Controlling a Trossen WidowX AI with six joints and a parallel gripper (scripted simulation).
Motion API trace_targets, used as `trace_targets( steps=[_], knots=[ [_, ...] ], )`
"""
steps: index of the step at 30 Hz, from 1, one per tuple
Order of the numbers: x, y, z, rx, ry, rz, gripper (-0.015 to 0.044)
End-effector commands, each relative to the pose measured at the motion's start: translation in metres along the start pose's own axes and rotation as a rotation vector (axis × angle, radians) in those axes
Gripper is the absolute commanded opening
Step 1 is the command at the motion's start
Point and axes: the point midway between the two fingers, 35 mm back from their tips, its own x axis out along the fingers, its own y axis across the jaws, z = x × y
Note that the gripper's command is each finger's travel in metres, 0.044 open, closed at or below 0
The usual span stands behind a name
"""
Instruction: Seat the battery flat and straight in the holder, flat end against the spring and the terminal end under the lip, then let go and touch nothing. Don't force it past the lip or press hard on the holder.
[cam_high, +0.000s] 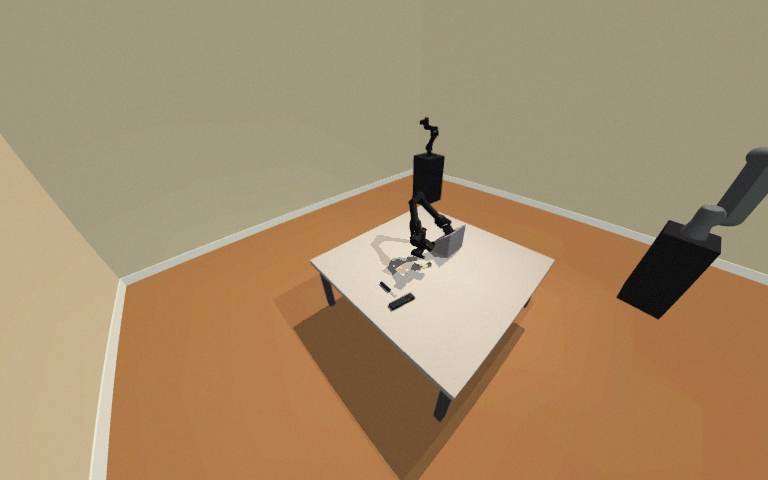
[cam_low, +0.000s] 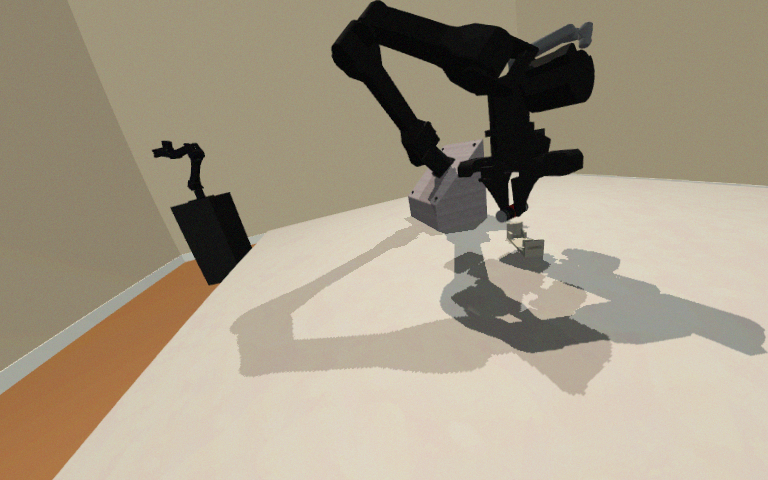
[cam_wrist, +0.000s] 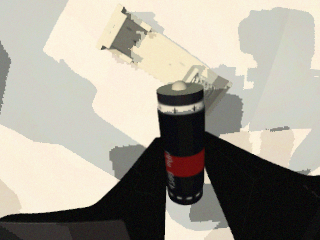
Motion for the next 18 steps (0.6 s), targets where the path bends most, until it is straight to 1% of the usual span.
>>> trace_targets(
  steps=[1,12,18],
  knots=[
    [-0.002,0.0,0.014,-0.282,-0.002,0.003,0.0071],
    [-0.007,0.001,0.038,-0.874,-0.001,0.0,0.0071],
    [-0.007,0.001,0.039,-0.906,-0.001,-0.002,0.0071]
  ],
)
